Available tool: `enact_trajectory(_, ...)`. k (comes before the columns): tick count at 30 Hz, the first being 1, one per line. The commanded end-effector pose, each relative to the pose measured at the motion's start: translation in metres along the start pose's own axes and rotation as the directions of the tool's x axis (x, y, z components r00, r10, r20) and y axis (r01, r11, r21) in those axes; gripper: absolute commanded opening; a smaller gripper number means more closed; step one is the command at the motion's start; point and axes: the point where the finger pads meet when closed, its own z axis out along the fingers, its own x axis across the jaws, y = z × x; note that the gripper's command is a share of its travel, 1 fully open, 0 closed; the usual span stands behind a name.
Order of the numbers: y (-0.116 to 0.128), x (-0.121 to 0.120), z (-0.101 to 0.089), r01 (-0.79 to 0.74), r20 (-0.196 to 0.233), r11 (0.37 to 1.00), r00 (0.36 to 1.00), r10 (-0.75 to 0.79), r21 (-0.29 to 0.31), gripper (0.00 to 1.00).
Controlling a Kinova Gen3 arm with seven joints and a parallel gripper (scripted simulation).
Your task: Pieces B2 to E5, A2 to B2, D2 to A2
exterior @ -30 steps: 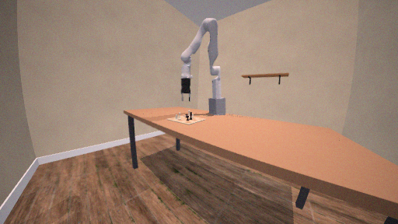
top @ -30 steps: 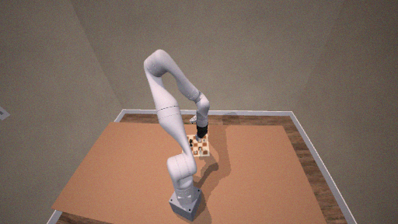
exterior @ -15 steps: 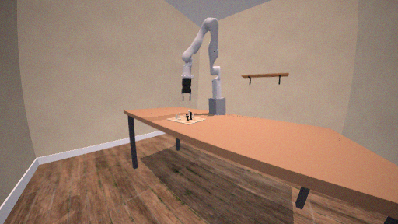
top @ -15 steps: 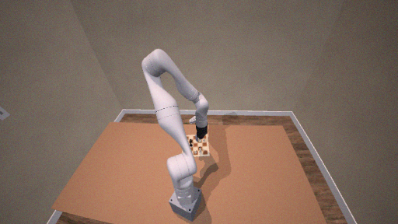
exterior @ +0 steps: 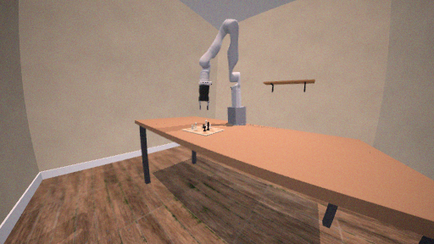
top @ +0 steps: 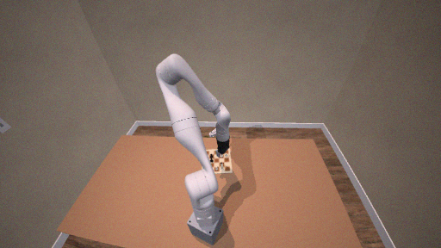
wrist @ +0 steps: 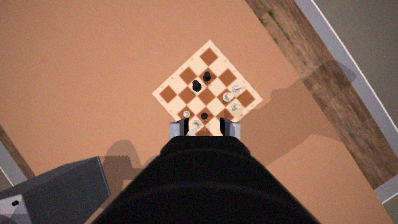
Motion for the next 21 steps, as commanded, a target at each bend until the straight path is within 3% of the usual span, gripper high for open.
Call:
enact_trajectory(1,-0.0005,-0.0005,-0.0008,0.000,-0.001,1.000,1.000,0.000,0.001,1.00)
enact_trajectory(21,-0.0005,-0.0008,-0.0003,0.015,-0.001,1.000,1.000,-0.015,0.000,1.00)
